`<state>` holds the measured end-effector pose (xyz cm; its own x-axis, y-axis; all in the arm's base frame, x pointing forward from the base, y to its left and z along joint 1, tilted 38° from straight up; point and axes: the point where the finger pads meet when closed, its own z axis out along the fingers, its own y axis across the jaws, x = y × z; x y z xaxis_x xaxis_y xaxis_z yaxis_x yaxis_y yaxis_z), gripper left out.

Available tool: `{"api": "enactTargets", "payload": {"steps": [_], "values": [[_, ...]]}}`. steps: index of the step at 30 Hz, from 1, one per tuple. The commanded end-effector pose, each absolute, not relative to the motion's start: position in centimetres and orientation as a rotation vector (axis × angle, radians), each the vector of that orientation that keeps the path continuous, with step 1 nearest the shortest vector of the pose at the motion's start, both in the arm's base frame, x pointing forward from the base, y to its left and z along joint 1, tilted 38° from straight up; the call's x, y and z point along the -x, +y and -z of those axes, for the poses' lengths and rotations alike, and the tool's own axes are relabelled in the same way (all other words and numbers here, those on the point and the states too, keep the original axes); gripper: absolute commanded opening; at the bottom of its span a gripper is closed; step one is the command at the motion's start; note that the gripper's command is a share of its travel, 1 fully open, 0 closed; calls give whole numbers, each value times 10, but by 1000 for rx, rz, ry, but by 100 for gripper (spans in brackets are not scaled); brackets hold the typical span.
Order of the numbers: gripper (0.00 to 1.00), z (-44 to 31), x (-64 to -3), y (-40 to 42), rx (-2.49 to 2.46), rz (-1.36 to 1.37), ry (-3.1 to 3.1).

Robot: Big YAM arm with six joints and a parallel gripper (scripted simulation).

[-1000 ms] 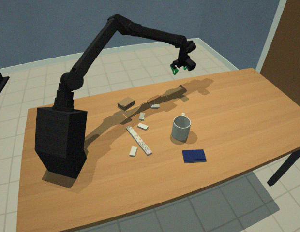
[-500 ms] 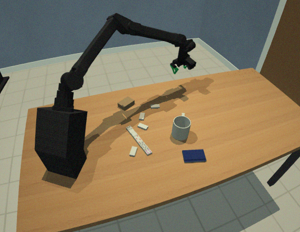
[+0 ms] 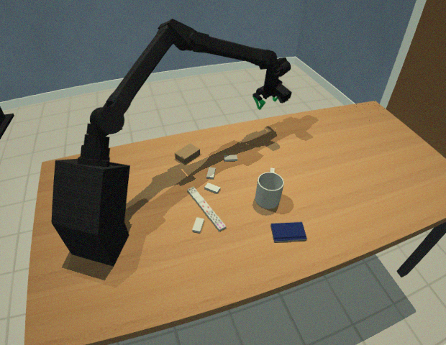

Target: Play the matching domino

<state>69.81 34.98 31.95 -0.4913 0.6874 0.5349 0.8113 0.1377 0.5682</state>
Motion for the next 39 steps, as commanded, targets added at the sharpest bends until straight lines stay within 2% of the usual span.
{"api": "enactTargets", "payload": {"steps": [1, 5, 6, 15, 22, 23, 32, 39], "values": [[100, -383, -702, 327, 1484, 1428, -2279], [100, -383, -702, 327, 1484, 1428, -2279], [100, -337, -699, 342, 1491, 1326, -2279], [100, -379, -703, 308, 1412, 1536, -2466], [100, -392, -702, 302, 1412, 1536, -2466], [100, -334, -699, 323, 1443, 1403, -2430], [100, -400, -701, 299, 1412, 1535, -2466], [100, -400, -701, 299, 1412, 1535, -2466]]}}
